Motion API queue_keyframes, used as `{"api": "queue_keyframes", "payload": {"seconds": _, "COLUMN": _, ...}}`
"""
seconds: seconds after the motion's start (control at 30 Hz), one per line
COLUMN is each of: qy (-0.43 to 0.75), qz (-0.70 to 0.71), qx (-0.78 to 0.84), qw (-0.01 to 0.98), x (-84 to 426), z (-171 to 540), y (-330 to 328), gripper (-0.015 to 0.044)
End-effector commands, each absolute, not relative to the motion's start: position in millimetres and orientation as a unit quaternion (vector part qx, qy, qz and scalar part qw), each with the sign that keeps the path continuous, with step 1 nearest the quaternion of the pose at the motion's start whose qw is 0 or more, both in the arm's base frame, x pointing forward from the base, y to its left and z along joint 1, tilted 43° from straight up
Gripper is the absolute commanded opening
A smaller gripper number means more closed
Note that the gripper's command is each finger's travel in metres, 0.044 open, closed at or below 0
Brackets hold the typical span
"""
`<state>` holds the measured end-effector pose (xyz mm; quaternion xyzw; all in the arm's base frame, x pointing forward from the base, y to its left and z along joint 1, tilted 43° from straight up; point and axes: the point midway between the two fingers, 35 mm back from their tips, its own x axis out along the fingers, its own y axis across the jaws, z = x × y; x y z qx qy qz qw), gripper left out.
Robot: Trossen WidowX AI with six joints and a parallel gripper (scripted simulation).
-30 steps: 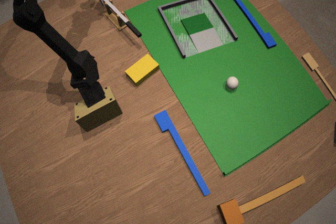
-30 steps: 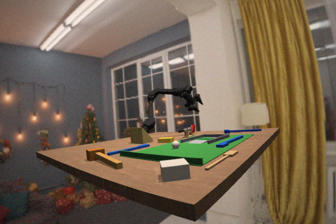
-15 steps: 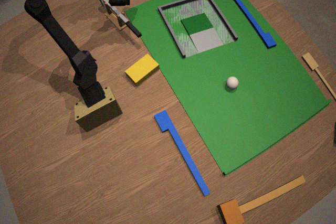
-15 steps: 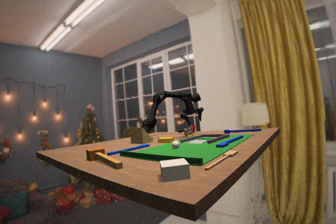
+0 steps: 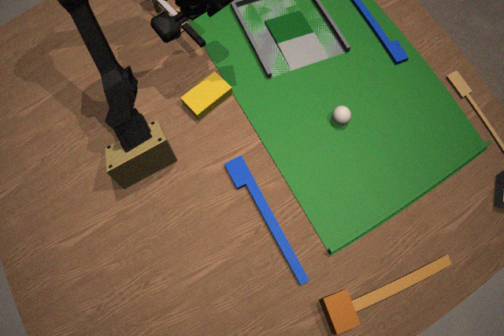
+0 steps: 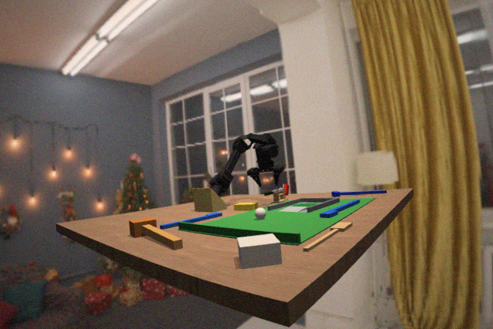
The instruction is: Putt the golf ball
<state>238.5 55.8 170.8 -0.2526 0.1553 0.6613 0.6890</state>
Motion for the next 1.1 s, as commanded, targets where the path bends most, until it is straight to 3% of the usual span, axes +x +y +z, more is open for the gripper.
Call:
{"api": "queue_keyframes", "payload": {"seconds": 0.0, "qy": 0.153, "qz": 0.663, "qx": -0.242, "qw": 0.692, "x": 236.3, "z": 170.0, "y": 56.8, "gripper": 0.0440}}
{"api": "queue_keyframes", "payload": {"seconds": 1.07, "qy": 0.152, "qz": 0.663, "qx": -0.242, "qw": 0.692, "x": 242.3, "z": 125.2, "y": 98.8, "gripper": 0.0440}}
